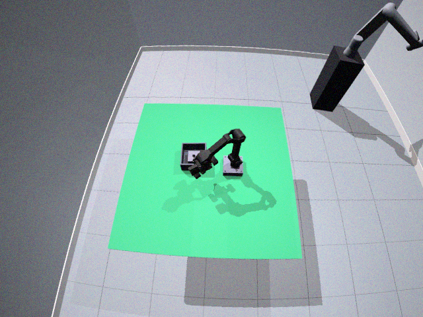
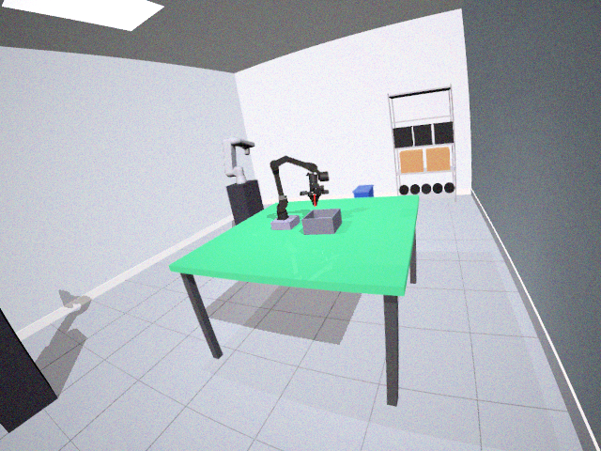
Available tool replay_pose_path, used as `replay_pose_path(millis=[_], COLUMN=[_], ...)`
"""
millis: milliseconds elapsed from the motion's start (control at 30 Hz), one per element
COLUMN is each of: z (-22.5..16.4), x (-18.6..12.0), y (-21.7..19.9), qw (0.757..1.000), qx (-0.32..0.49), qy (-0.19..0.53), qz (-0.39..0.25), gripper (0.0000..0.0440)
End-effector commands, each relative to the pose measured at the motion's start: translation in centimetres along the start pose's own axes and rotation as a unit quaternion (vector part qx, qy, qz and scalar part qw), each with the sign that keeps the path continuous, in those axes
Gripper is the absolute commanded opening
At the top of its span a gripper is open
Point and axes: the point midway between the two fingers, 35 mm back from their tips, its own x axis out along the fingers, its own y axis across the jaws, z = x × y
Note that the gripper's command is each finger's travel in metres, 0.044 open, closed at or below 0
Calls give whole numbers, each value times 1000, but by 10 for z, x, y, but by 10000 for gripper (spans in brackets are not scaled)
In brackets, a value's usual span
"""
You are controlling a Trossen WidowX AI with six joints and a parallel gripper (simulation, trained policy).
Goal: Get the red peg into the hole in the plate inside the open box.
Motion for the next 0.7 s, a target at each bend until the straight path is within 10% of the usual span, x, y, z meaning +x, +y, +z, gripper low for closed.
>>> replay_pose_path(millis=[0,667], z=[16,111], x=[-7,9], y=[0,-5], qw=[1000,993], qx=[26,115], qy=[-11,-36], qz=[5,10], gripper=[0,0])
